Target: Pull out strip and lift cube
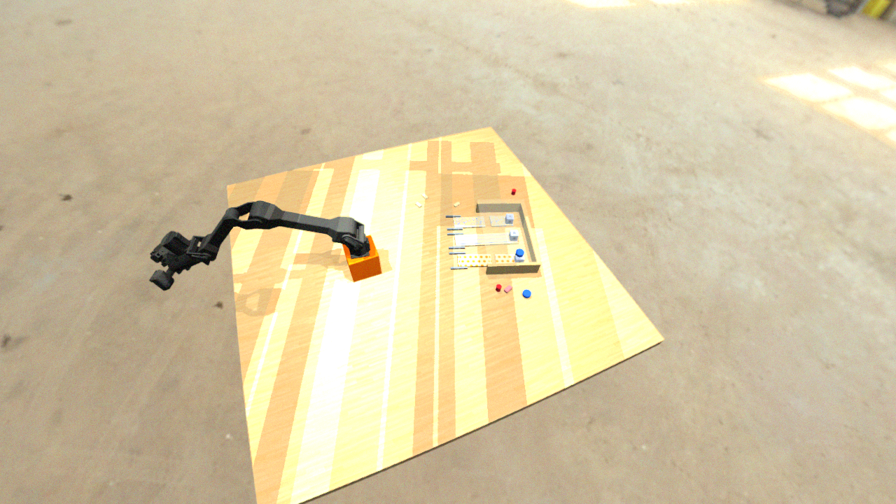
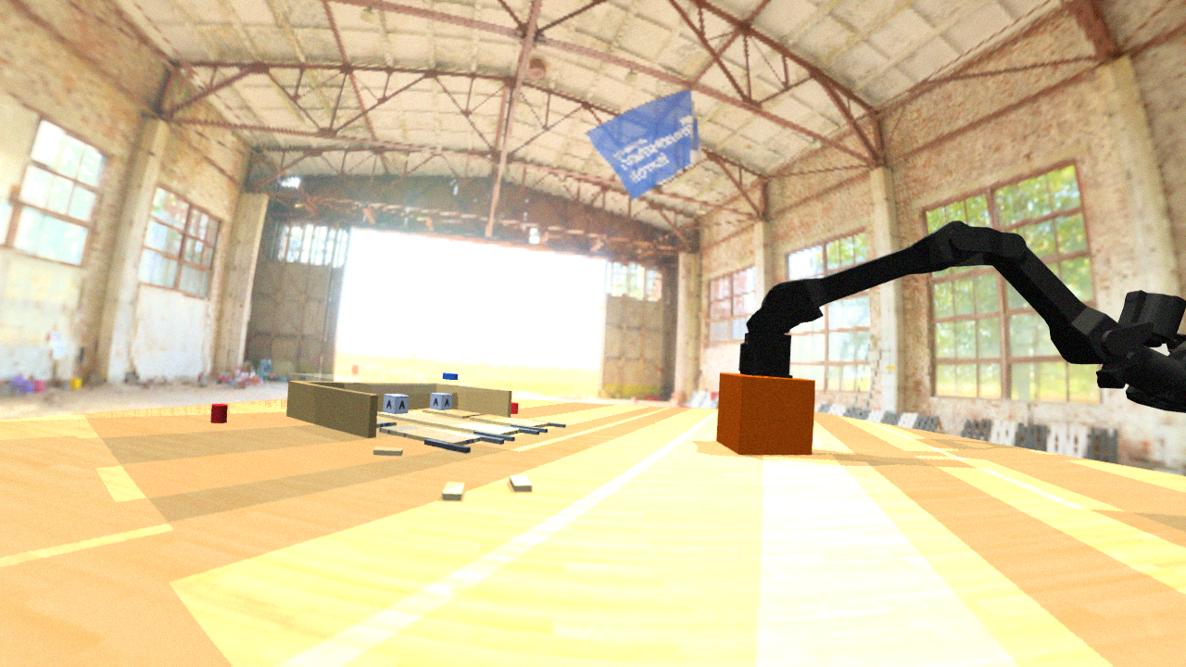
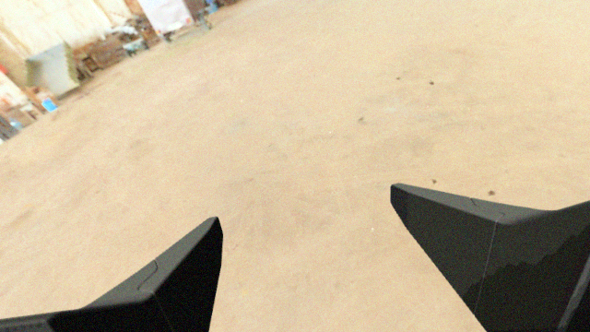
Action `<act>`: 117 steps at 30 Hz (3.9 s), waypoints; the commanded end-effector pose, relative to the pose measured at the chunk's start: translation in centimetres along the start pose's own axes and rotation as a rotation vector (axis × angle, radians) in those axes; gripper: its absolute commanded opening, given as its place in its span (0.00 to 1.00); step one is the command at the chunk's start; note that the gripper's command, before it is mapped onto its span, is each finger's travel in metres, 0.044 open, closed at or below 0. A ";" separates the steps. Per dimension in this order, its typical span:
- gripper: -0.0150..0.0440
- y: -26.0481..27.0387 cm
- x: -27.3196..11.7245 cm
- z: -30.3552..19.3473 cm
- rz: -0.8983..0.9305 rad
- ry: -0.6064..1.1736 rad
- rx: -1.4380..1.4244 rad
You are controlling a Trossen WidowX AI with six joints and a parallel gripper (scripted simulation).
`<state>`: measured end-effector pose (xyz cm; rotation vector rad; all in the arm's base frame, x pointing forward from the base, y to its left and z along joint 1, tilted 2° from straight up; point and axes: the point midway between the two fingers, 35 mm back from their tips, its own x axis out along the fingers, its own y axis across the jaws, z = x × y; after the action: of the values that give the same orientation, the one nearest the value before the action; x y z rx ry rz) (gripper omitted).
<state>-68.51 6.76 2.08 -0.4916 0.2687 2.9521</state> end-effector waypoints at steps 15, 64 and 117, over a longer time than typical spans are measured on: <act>0.93 -6.3 -1.9 3.1 -0.098 -0.011 0.038; 0.93 -52.7 -57.7 1.5 -1.245 -0.023 0.505; 0.93 -11.1 -96.9 -22.7 -2.526 -0.204 1.297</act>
<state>31.17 3.07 11.50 -0.0020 0.6223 0.1118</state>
